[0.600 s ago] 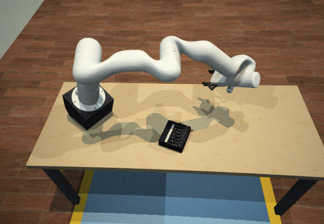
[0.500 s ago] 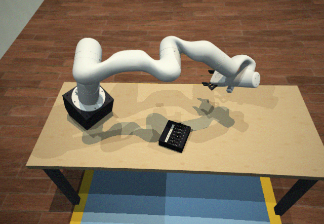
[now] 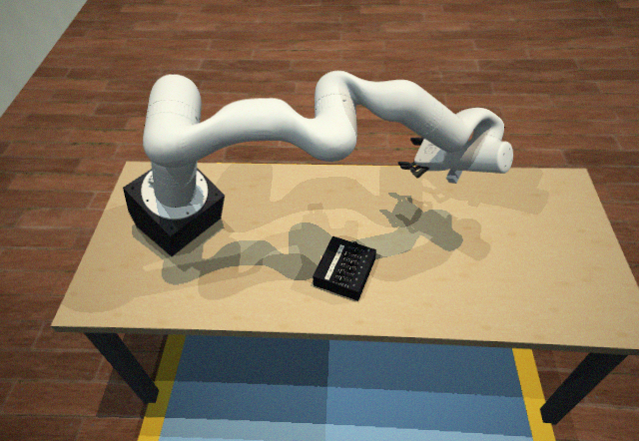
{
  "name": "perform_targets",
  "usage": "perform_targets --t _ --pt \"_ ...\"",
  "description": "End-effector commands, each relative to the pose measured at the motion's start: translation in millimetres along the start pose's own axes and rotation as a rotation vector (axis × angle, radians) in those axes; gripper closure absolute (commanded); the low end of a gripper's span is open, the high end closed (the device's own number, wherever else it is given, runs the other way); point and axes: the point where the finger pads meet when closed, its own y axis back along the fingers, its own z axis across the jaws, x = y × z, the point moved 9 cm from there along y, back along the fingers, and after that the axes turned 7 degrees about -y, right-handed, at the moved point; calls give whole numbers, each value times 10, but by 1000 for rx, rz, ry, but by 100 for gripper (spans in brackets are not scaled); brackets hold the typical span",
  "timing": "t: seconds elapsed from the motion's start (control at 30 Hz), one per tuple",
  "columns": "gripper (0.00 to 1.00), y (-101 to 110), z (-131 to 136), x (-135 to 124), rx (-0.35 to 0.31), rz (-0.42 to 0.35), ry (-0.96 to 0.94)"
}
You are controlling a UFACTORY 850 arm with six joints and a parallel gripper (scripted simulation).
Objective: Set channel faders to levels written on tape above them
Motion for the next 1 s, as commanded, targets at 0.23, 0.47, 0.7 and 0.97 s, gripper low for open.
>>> perform_targets --t 0.23,0.47,0.7,0.97 --pt "0 102 425 90 -103 142 58" --pt "0 195 897 129 -229 267 145" --pt "0 299 1504 91 -411 395 302" --pt "0 358 2129 -57 -625 491 533"
